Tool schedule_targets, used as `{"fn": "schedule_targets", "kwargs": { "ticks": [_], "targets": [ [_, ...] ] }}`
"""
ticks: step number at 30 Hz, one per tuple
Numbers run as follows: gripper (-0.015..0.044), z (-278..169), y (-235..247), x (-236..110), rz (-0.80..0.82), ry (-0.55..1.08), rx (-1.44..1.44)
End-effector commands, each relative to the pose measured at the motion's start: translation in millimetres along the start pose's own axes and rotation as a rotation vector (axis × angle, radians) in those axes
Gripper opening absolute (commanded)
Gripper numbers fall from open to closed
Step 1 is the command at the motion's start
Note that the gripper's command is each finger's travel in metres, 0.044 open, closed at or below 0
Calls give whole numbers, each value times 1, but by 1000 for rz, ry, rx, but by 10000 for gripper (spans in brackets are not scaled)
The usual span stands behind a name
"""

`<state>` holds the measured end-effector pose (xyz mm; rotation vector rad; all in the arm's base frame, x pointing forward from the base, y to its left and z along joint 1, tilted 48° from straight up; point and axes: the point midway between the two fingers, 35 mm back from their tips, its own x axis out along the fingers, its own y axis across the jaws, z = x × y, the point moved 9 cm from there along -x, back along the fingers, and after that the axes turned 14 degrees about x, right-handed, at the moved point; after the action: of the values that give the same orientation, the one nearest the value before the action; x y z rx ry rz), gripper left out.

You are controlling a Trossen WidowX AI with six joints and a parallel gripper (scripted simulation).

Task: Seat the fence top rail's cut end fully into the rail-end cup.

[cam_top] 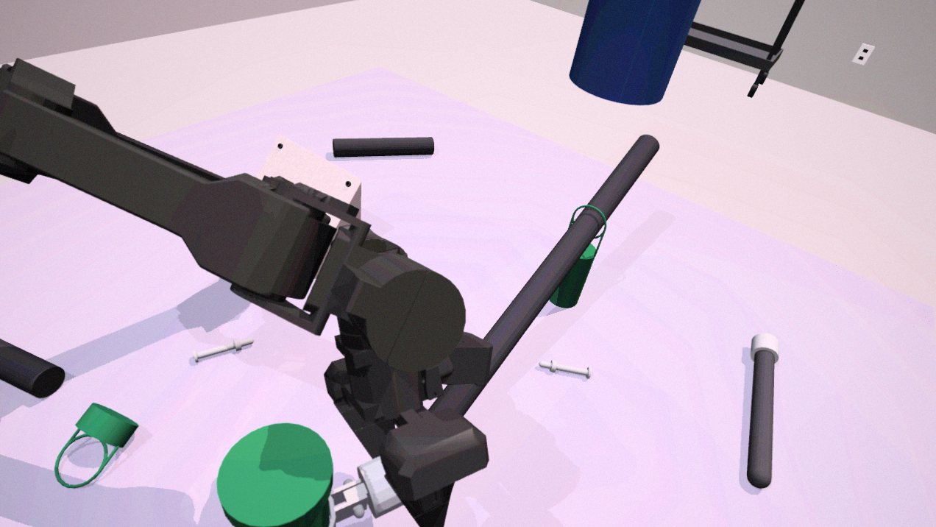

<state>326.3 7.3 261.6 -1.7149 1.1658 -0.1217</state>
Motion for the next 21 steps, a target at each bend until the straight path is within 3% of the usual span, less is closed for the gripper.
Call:
{"fn": "schedule_targets", "kwargs": {
  "ticks": [1, 5, 17, 21],
  "targets": [
    [440, 0, 2, 7, 2, 1, -8],
    [440, -1, 2, 11, 0, 2, -9],
    [125, -1, 2, 11, 0, 2, -9],
    [98, -1, 2, 11, 0, 2, -9]
  ]
}}
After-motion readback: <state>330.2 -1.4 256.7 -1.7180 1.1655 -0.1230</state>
